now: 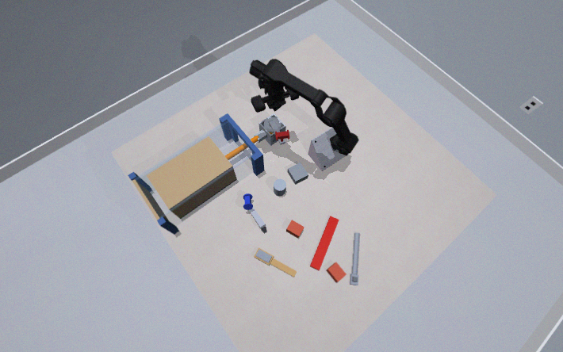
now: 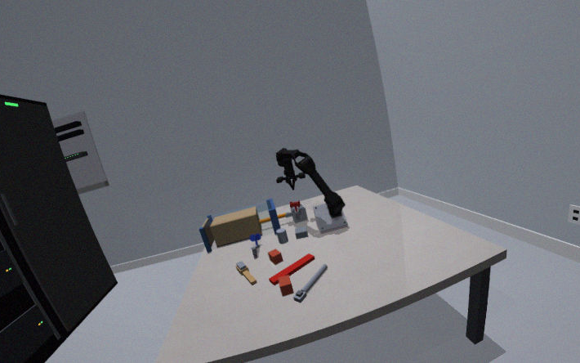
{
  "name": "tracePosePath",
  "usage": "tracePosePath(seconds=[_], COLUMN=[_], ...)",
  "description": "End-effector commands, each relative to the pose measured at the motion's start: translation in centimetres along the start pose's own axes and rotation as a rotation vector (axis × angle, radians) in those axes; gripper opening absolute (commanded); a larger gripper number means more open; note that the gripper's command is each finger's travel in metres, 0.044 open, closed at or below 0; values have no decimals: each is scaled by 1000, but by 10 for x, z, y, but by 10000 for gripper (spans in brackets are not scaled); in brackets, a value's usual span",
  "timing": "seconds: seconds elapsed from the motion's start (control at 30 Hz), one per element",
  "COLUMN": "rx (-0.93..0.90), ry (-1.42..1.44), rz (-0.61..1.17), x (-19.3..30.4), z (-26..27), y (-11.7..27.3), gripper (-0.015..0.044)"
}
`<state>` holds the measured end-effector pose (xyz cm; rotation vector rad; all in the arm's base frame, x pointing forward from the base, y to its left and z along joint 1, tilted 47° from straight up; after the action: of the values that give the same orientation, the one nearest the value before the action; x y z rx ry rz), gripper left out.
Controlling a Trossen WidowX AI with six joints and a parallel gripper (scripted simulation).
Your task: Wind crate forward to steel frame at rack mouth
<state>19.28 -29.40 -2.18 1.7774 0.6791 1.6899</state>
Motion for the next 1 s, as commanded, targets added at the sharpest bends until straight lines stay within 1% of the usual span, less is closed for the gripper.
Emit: tracePosePath(seconds=[0.0,0.17,0.27,0.5,0.67,0.73,0.97], rx=[1,1,-36,-178,-236,-244,-245], ry=[-1,-1,123,729,1167,1280,1294], rz=[1,1,-21,-171,-323,-368,-373], x=[0,0,7,44,74,81,82], z=[0,0,2,7,6,5,5], y=[0,0,0,-7,-17,-20,-21], gripper=[0,0,79,262,394,440,440])
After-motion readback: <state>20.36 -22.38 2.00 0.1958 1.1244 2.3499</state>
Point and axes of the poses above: the point midway between the two fingers, 35 mm back from their tips, its own y axis back along the fingers, its own z axis across the jaws, x = y × z, the point moved 2 cm from there along y, back along the fingers, and after that the axes turned 7 degrees about y, right-handed, at the moved point
